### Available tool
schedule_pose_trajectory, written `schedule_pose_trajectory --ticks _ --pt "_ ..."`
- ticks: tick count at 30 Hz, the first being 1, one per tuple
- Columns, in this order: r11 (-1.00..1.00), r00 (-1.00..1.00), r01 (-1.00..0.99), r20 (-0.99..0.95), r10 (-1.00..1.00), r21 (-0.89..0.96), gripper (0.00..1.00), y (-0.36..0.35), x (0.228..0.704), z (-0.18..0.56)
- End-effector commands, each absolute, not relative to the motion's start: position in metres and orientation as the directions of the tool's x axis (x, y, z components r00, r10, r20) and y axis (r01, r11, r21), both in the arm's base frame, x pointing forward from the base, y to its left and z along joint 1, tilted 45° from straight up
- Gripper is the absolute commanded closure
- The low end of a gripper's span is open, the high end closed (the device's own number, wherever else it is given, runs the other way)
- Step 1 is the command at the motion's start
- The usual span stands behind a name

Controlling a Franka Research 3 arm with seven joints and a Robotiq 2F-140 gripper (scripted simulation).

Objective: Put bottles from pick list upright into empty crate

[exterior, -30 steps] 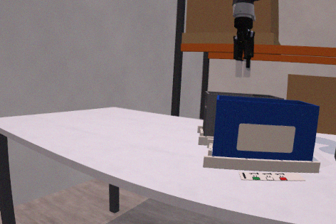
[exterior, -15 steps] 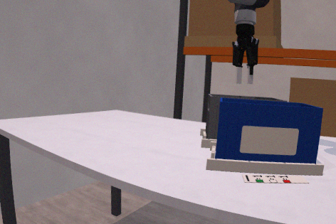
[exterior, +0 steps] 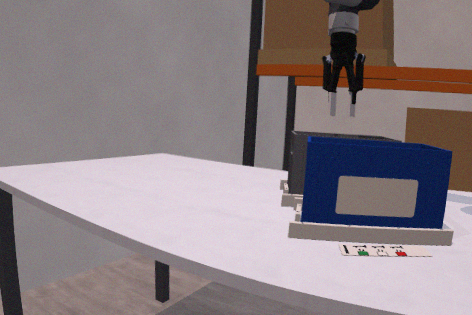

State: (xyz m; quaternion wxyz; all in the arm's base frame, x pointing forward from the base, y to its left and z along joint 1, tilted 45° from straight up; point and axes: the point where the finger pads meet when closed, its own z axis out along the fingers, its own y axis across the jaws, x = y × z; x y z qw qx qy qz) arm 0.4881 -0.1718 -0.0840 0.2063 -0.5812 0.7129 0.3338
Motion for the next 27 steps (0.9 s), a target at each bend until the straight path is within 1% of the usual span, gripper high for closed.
schedule_pose_trajectory --ticks 1,15,17,18,27 --pt "-0.006 -0.085 -0.992 -0.707 -0.702 0.125 0.62 -0.1722 0.4875 -0.0854" --pt "-0.169 0.155 -0.984 -0.717 -0.68 -0.052 0.62 -0.1722 0.4875 -0.0854" --pt "-0.169 0.155 -0.984 -0.717 -0.68 -0.052 0.62 -0.1722 0.4875 -0.0854" --pt "-0.199 0.199 -0.976 -0.713 -0.672 -0.085 0.62 -0.1722 0.4875 -0.0854" --pt "-0.295 0.348 -0.934 -0.69 -0.635 -0.2 0.62 -0.1722 0.4875 -0.0854"
